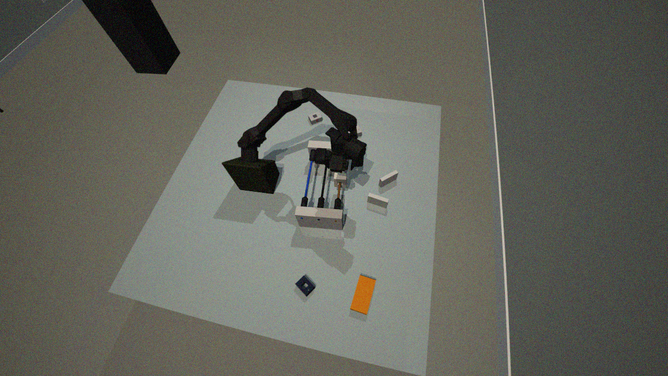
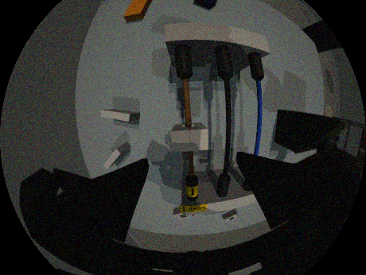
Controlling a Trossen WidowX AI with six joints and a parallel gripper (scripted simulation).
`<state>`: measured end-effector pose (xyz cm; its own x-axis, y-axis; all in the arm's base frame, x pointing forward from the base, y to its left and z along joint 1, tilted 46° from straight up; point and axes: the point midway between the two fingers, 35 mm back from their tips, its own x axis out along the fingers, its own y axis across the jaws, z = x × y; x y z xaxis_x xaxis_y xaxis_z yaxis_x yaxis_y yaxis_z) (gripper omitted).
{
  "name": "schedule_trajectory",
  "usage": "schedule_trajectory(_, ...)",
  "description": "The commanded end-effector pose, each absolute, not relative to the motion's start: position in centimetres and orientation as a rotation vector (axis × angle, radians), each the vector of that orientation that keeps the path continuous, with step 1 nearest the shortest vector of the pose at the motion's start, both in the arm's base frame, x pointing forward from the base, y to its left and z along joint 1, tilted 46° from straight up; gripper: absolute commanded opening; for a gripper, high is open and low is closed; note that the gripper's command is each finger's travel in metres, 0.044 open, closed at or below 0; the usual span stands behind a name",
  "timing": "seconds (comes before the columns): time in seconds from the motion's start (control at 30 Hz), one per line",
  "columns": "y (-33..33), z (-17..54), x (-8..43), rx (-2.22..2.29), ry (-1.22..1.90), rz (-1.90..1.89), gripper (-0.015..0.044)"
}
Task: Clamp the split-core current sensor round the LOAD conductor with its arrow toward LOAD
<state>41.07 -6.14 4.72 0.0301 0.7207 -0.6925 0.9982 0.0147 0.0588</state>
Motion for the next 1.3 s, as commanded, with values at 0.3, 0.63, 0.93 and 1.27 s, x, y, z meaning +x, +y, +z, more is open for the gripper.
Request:
schedule_trajectory(0.3, -6.2, 4.7, 41.1, 1.753, 1.746, -0.647, 0.044)
schedule_trajectory(0.63, -3.3, 7.3, 39.2, 1.491, 1.61, -0.622, 0.044)
schedule_trajectory(0.93, 0.2, 10.6, 35.2, 1.157, 1.306, -0.55, 0.044)
schedule_trajectory(1.27, 1.9, 12.4, 30.8, 0.968, 0.96, -0.458, 0.044)
